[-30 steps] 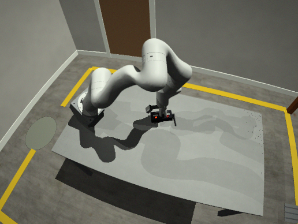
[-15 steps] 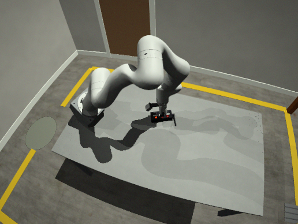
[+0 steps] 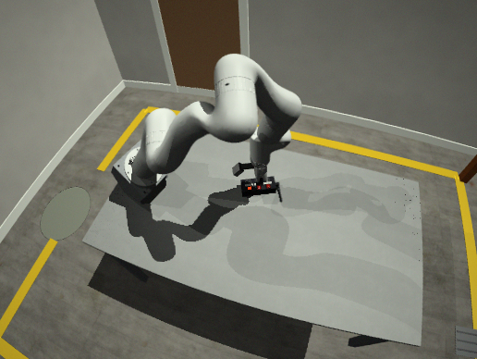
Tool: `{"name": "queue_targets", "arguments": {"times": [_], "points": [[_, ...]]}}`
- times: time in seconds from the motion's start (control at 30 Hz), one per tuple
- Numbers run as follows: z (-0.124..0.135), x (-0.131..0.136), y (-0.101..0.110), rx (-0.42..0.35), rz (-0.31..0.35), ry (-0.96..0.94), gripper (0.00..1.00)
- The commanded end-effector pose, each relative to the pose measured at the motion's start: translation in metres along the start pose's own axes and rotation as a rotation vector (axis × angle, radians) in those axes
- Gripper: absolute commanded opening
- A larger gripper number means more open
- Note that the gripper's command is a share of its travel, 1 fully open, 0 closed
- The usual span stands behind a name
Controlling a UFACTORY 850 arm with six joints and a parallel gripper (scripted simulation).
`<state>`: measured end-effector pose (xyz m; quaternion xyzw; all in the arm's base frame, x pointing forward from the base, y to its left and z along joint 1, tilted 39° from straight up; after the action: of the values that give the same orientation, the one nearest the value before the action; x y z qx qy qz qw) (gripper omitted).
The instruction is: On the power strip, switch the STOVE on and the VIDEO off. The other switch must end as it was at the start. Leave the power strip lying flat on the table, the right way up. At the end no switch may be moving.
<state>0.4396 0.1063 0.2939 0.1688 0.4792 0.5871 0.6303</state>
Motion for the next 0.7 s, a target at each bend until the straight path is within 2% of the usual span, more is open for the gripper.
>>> {"name": "queue_targets", "arguments": {"times": [0.0, 0.33, 0.37, 0.53, 0.67], "points": [[0.001, 0.000, 0.000, -0.001, 0.000, 0.000, 0.00], [0.001, 0.000, 0.000, -0.001, 0.000, 0.000, 0.00], [0.001, 0.000, 0.001, -0.001, 0.000, 0.000, 1.00], [0.001, 0.000, 0.006, -0.001, 0.000, 0.000, 1.00], [0.001, 0.000, 0.022, -0.001, 0.000, 0.000, 1.00]]}}
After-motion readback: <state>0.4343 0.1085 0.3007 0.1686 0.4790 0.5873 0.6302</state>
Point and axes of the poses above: the point where the finger pads meet when closed, its own y axis back along the fingers, its own x axis across the jaws, z = x × y, the point moved 10 cm from there along y, back along the fingers
